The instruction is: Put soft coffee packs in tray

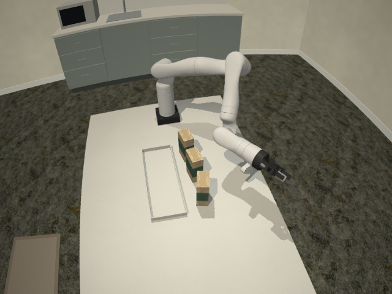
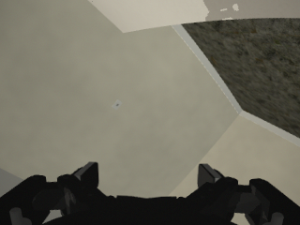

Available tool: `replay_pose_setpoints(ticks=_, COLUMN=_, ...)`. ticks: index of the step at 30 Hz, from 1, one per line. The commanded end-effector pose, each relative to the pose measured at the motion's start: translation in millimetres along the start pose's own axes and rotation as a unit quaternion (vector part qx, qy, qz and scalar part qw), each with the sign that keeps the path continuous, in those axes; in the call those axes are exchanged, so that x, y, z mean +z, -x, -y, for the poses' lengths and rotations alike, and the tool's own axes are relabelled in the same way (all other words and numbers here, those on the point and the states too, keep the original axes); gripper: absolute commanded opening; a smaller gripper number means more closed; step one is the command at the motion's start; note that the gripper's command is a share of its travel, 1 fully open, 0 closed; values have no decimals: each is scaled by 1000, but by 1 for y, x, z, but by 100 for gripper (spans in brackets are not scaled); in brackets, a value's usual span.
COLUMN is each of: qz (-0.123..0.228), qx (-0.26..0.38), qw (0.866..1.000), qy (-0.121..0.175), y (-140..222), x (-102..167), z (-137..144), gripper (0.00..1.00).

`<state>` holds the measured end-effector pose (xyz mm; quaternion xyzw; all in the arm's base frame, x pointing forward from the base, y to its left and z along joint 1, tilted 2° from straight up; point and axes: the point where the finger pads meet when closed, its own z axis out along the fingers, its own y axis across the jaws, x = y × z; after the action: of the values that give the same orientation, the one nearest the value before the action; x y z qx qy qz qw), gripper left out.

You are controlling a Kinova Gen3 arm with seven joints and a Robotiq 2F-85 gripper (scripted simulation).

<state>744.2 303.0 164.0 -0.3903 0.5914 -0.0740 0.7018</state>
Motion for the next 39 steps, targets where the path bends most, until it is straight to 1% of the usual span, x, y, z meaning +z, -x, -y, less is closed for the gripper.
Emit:
replay_pose_setpoints(ticks=1, qz=1, qx=0, qw=1000, qy=-1, y=1, x=0, z=1, gripper=100)
replay_pose_setpoints(ticks=25, qz=-2, qx=2, qw=1000, qy=0, y=1, x=-1, z=1, gripper=100)
replay_pose_setpoints(ticks=32, qz=-18, qx=9, qw=1000, qy=2, y=1, x=-10, z=2, gripper=100)
replay_pose_setpoints(ticks=34, qz=-18, qx=9, qw=1000, qy=2, y=1, x=-10, z=2, gripper=100)
replay_pose_setpoints(ticks=39, qz=-41, qx=20, qw=999, qy=6, y=-1, x=-24, z=3, gripper=100)
